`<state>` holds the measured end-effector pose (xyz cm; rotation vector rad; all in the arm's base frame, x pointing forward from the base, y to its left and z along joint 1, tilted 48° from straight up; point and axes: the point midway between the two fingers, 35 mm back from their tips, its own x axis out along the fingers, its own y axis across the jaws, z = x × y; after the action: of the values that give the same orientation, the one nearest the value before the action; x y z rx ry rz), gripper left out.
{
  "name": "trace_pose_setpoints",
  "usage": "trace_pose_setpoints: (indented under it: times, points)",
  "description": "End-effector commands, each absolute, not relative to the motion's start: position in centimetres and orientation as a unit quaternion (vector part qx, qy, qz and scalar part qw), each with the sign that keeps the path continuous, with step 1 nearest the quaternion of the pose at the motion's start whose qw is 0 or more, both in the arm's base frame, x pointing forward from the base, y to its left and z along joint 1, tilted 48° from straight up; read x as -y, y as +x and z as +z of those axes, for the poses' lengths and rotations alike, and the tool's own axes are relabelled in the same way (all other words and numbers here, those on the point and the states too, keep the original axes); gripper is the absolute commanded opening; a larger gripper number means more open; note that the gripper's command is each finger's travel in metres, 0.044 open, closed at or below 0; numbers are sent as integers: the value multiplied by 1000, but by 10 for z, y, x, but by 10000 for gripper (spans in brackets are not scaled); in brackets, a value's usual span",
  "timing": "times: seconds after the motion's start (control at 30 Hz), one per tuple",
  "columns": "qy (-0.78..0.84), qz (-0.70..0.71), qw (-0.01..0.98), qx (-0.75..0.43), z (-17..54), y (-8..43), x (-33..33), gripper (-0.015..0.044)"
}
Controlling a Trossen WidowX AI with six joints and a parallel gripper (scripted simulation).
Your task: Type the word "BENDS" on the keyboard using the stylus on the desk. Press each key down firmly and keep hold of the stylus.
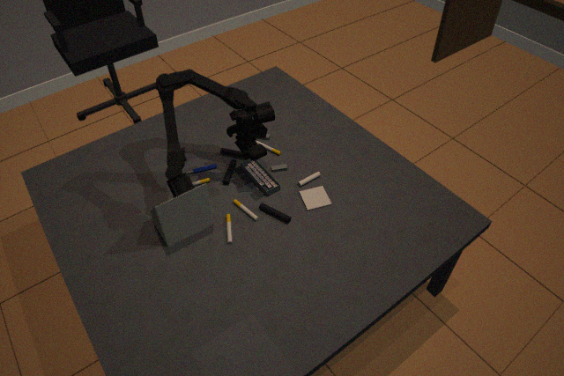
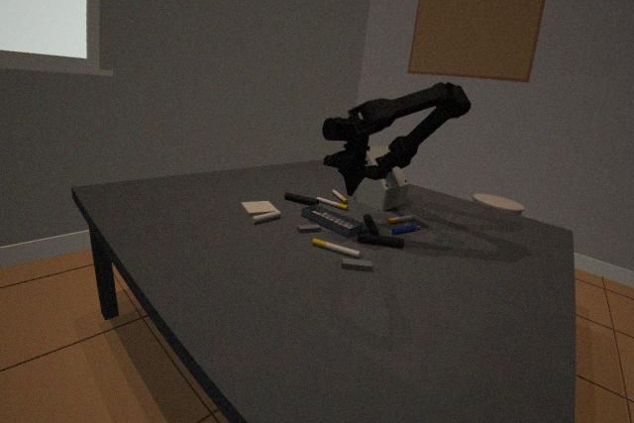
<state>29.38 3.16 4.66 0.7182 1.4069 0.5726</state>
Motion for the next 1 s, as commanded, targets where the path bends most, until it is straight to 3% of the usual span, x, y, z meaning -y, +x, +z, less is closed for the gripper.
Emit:
trace_pose_setpoints:
  times: [0.0, 0.17, 0.3, 0.43, 0.8, 0.97]
  points:
    - [316, 254, 669, -623, 50, 294, -28, 0]
    - [318, 254, 667, -624, 47, 293, -31, 0]
    - [318, 255, 667, -624, 47, 293, -31, 105]
    - [318, 255, 667, -624, 47, 293, -31, 0]
    - [318, 255, 667, -624, 47, 293, -31, 0]
    - [267, 310, 680, -609, 51, 290, -41, 131]
